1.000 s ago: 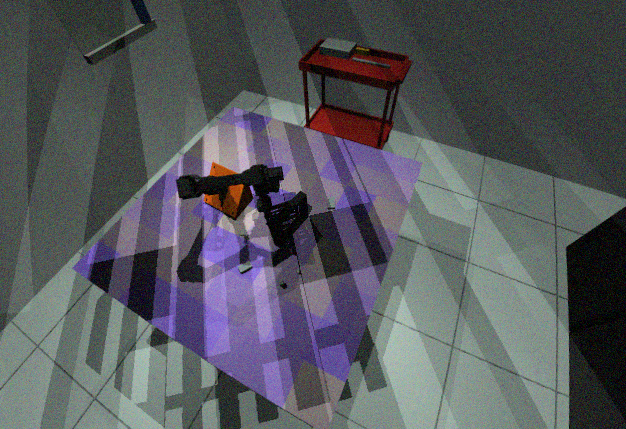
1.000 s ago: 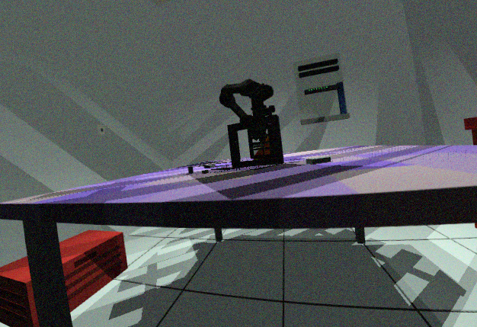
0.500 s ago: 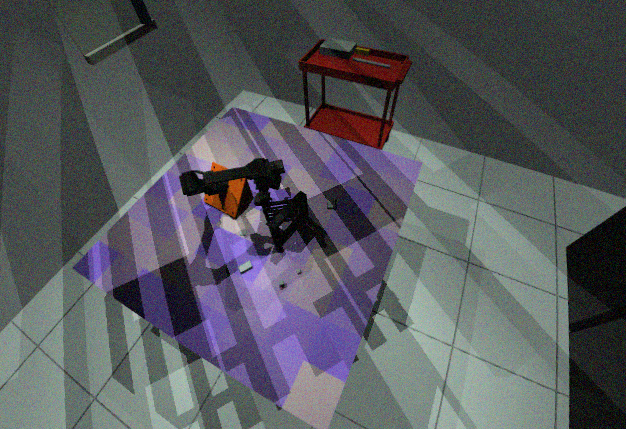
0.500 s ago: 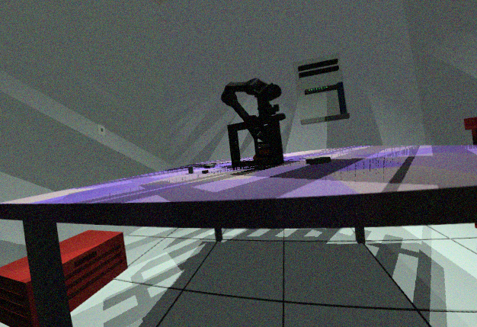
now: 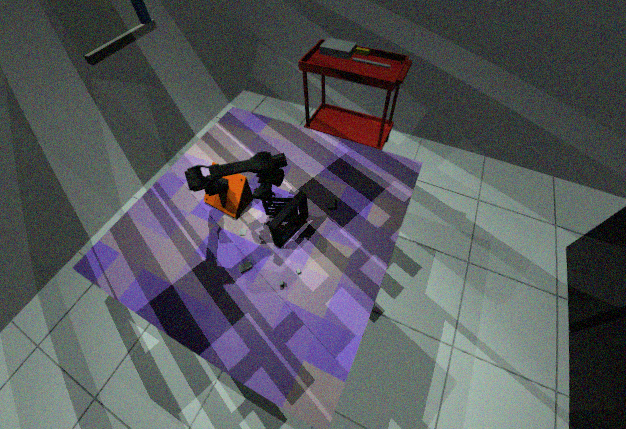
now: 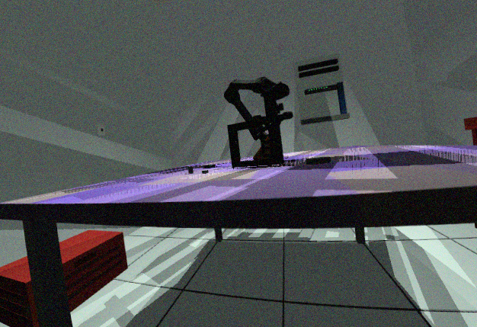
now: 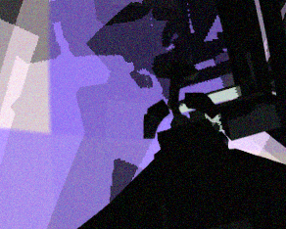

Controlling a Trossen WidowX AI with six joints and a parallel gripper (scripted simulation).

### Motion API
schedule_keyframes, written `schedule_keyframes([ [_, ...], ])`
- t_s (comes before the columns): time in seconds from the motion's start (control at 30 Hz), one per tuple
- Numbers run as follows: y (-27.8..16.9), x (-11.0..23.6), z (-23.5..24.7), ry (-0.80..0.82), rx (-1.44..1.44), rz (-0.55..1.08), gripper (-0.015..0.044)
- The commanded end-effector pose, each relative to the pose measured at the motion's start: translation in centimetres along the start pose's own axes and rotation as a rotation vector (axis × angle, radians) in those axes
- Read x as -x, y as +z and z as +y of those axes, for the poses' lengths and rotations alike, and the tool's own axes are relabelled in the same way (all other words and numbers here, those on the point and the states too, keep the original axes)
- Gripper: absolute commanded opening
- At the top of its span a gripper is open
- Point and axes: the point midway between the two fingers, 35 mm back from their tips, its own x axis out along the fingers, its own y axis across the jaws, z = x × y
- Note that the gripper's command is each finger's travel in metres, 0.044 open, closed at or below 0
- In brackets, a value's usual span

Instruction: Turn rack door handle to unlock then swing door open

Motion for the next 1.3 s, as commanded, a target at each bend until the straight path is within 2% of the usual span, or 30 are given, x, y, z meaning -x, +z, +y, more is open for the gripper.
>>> schedule_keyframes([
  [0.0,0.2,0.0,0.7,0.001,-0.076,0.0,0.0021],
  [1.0,3.6,0.1,7.0,0.005,-0.584,-0.001,0.0021],
  [1.27,3.8,0.1,7.2,0.006,-0.604,-0.001,0.0021],
])
